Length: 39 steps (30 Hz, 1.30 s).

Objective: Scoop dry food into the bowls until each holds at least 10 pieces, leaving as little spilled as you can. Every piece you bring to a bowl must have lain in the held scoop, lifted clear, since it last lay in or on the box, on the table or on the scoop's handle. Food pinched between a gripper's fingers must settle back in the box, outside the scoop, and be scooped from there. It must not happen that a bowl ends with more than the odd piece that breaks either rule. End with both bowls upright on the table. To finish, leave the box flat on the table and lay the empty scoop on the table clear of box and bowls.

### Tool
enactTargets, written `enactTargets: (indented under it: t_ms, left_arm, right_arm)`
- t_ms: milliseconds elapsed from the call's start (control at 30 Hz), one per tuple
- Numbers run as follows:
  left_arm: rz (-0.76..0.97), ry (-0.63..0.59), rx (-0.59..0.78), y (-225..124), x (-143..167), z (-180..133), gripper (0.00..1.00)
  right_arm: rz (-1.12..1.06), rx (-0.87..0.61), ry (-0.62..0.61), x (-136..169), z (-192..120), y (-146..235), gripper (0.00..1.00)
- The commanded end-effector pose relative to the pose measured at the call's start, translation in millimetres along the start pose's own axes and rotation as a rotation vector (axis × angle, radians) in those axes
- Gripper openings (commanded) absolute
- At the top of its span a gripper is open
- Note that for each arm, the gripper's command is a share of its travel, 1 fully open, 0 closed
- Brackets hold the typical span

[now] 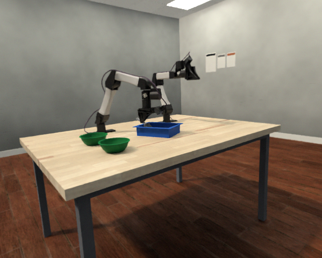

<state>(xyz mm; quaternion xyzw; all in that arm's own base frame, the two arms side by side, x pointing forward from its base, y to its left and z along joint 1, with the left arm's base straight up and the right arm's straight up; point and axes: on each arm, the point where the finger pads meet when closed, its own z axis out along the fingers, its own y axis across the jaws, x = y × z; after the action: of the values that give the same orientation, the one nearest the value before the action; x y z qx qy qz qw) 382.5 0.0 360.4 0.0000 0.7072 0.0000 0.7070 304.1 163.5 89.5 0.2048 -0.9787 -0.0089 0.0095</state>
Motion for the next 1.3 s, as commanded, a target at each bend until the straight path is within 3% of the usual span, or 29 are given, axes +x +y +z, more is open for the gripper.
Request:
enactTargets:
  t_ms: [0, 267, 300, 567, 767, 867, 1267]
  left_arm:
    - [-0.001, -0.039, 0.0, 0.0, -15.6, -2.3, 0.27]
    - [-0.001, -0.039, 0.0, 0.0, -15.6, -2.3, 0.27]
    - [-0.021, 0.026, 0.025, -6.8, 13.4, 4.4, 0.27]
    - [-0.195, 0.013, 0.176, -44.1, 29.5, 23.5, 0.27]
    - [-0.319, 0.07, 0.276, -70.3, 61.9, 33.8, 0.27]
    - [-0.333, 0.058, 0.28, -69.2, 58.1, 36.2, 0.27]
    - [-0.602, 0.249, 0.481, -126.5, 135.8, 31.2, 0.27]
  right_arm:
    - [-0.001, 0.0, -0.086, -15.9, -17.2, -1.9, 0.0]
    - [-0.001, 0.0, -0.086, -15.9, -17.2, -1.9, 0.0]
    - [-0.001, 0.0, -0.09, -16.8, -18.1, -1.9, 0.0]
    - [-0.001, 0.0, -0.09, -16.8, -18.1, -1.9, 0.0]
    - [-0.001, 0.0, -0.09, -16.8, -18.1, -1.9, 0.0]
    - [-0.001, 0.0, -0.09, -16.7, -18.1, -1.9, 0.0]
    - [-0.001, 0.0, -0.09, -16.7, -18.1, -1.9, 0.0]
